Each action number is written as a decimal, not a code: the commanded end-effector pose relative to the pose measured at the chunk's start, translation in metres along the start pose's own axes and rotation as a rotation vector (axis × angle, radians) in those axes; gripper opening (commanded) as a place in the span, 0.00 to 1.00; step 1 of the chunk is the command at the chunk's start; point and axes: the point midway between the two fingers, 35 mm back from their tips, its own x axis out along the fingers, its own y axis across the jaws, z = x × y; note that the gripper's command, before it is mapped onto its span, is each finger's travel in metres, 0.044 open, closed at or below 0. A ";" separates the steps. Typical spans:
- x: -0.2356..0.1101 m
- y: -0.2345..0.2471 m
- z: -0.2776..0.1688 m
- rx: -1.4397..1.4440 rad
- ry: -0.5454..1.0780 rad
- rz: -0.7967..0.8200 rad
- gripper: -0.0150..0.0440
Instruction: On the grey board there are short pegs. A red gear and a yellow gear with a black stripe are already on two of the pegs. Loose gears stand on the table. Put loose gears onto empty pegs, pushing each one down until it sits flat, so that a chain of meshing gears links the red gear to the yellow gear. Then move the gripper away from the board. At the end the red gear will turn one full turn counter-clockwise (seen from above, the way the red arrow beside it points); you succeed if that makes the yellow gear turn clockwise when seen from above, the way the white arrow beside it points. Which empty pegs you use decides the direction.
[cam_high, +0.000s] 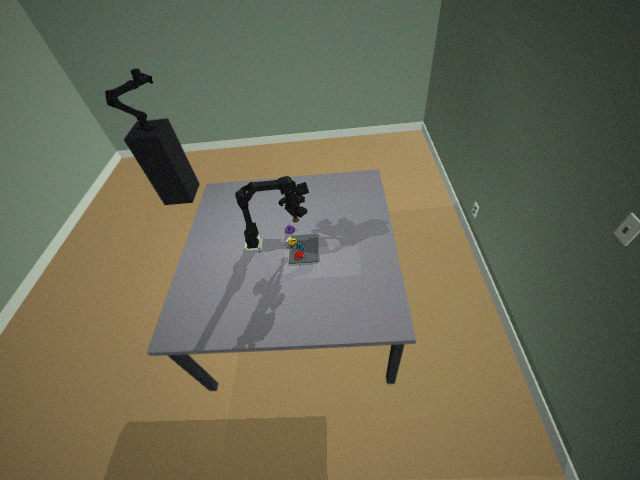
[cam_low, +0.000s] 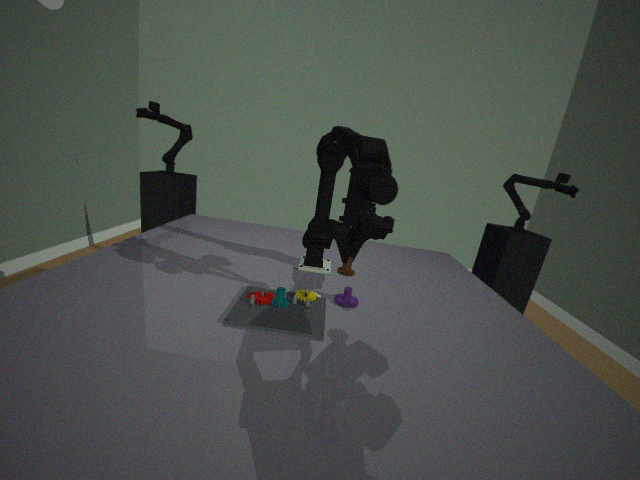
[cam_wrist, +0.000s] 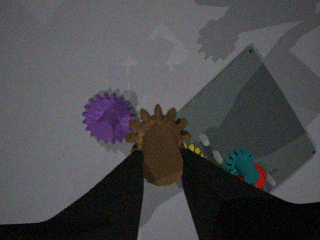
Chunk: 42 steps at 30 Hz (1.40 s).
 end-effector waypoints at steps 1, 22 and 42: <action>0.004 -0.005 -0.004 -0.005 0.000 0.005 0.25; 0.021 -0.041 -0.029 -0.006 0.001 0.001 0.25; 0.038 -0.070 -0.060 -0.006 0.002 -0.002 0.25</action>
